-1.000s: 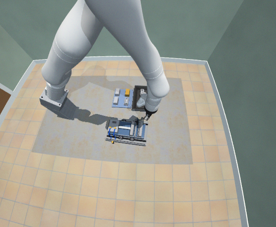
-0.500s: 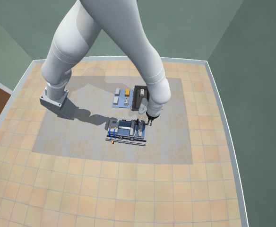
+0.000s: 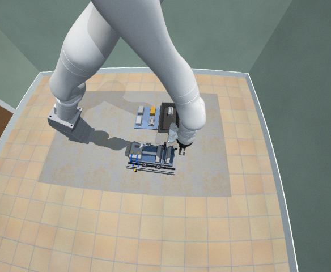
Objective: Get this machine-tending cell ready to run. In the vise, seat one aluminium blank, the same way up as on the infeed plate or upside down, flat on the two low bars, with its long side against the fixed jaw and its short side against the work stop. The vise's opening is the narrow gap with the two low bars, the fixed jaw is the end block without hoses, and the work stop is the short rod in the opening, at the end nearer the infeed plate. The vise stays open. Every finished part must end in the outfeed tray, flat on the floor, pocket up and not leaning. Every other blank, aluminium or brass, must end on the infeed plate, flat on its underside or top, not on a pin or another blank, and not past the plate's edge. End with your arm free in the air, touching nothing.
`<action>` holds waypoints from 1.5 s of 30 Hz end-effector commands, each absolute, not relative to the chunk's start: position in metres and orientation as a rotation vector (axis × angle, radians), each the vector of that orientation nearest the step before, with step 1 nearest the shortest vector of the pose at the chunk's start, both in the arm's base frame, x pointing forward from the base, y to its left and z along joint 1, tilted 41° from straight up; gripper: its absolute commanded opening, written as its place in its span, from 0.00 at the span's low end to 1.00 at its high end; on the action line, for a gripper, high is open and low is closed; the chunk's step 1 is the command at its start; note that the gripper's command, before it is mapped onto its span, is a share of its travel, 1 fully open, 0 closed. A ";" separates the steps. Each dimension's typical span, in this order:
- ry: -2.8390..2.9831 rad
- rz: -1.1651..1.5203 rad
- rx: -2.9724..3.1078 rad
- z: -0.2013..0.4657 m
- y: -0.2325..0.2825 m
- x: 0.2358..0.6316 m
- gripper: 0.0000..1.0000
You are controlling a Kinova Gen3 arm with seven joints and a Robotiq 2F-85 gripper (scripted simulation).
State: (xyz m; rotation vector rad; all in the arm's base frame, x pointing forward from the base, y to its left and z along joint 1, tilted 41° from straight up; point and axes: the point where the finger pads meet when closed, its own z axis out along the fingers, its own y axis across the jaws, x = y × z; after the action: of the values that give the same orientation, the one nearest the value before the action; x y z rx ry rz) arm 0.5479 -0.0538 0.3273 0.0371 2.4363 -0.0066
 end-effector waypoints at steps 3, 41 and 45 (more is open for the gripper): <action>2.431 -0.019 0.018 0.330 -0.061 0.549 0.00; 2.426 -0.034 -0.025 0.333 -0.066 0.550 0.00; 2.426 -0.034 -0.025 0.333 -0.066 0.550 0.00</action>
State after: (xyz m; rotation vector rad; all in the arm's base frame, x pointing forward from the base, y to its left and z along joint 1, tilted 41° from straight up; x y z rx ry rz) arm 0.5497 -0.0656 0.3323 -0.0250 2.4276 -0.0330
